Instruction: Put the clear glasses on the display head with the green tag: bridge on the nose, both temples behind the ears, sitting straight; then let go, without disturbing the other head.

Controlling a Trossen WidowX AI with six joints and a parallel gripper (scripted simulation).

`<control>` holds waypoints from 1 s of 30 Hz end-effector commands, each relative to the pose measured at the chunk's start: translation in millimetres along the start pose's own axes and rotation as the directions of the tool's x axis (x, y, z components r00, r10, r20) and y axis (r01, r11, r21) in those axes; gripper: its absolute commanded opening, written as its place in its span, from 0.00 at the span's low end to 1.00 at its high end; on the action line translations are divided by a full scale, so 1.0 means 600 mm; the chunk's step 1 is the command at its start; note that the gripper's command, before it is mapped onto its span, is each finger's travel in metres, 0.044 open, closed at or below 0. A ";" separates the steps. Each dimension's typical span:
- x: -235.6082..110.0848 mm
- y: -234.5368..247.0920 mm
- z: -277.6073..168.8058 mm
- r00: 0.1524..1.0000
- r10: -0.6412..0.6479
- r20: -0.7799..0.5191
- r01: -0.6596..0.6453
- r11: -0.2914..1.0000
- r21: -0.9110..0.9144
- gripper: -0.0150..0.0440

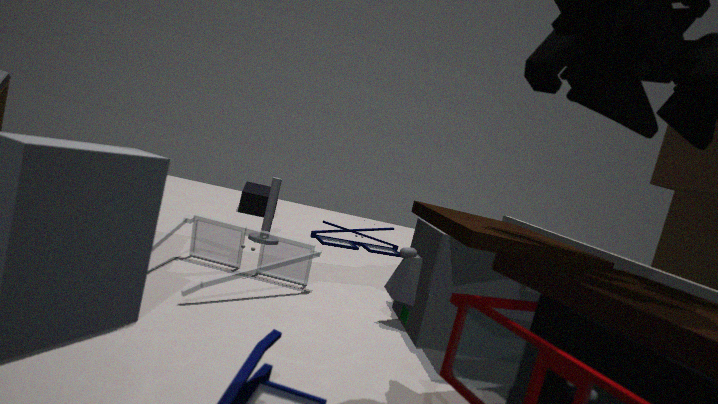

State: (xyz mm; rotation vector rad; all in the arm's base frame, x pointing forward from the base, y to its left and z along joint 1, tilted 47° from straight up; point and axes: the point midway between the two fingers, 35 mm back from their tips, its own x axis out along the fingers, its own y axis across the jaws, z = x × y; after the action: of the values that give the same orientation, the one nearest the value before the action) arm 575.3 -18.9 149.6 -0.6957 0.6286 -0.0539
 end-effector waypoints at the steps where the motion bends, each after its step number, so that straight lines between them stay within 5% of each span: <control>1: -0.007 0.111 -0.061 0.979 0.112 -0.172 -0.089 0.987 0.134 0.59; 13: -0.102 0.316 -0.240 0.779 0.195 -0.596 0.024 0.941 0.339 0.59; 25: -0.265 0.361 -0.411 0.486 -0.077 -0.871 0.414 0.897 0.152 0.59; 30: -0.281 0.356 -0.423 0.460 -0.119 -0.880 0.452 0.884 0.117 0.59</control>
State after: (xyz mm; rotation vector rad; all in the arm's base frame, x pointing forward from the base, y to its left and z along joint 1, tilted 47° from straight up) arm 288.7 49.8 -47.2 -0.3356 1.4449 -0.7634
